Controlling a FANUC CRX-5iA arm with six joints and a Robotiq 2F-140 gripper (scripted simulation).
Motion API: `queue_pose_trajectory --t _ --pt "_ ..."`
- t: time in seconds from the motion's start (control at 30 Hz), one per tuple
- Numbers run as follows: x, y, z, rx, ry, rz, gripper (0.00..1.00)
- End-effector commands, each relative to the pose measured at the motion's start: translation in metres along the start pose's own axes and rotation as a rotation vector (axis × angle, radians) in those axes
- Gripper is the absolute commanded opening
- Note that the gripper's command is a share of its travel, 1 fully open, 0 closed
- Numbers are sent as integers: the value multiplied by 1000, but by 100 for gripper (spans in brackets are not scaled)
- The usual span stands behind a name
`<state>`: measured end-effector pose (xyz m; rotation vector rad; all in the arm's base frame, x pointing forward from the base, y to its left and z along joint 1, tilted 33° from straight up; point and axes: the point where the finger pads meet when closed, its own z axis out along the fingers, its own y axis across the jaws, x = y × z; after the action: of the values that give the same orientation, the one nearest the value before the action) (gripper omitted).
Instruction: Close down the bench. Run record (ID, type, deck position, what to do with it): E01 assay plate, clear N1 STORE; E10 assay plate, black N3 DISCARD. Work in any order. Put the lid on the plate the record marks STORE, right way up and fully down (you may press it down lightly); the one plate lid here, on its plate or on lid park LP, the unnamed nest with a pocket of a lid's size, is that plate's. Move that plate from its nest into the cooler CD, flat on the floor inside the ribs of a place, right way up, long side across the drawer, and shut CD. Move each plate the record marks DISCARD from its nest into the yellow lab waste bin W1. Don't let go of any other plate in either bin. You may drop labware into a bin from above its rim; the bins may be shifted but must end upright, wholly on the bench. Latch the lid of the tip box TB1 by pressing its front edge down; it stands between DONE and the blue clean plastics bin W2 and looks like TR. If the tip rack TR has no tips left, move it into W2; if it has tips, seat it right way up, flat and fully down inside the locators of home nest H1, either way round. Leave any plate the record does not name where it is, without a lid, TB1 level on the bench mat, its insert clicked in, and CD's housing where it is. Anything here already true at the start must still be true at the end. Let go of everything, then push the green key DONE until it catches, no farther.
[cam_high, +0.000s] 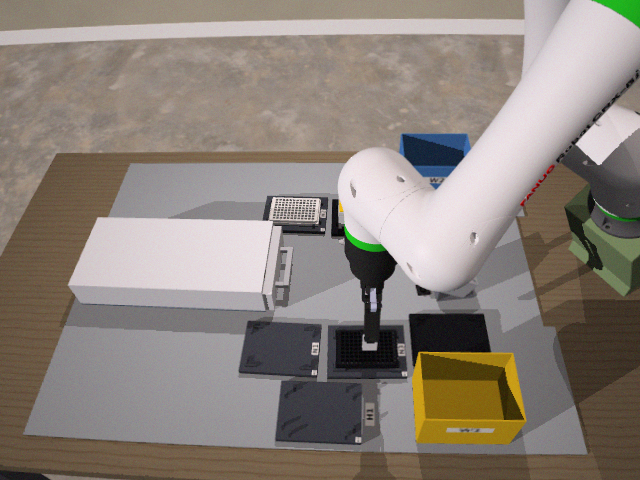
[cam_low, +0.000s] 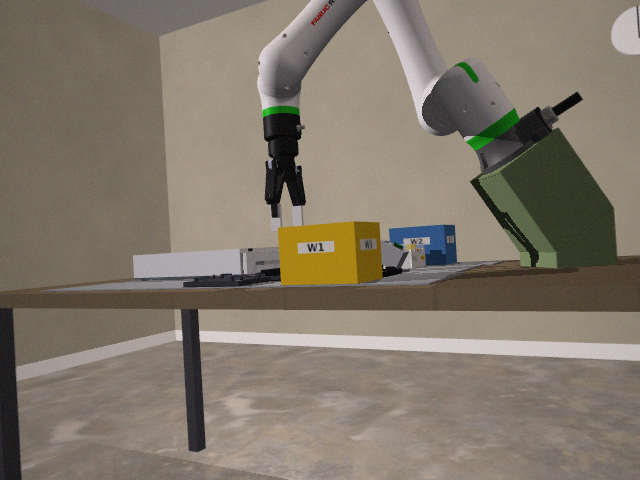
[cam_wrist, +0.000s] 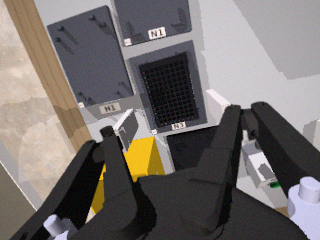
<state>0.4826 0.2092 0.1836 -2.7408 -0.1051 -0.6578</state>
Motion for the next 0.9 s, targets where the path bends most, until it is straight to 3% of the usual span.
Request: queue_pose_trajectory --t 0.0,0.87 --pt "0 0 4 0 0 0 66" --pt "0 0 36 0 0 0 66"
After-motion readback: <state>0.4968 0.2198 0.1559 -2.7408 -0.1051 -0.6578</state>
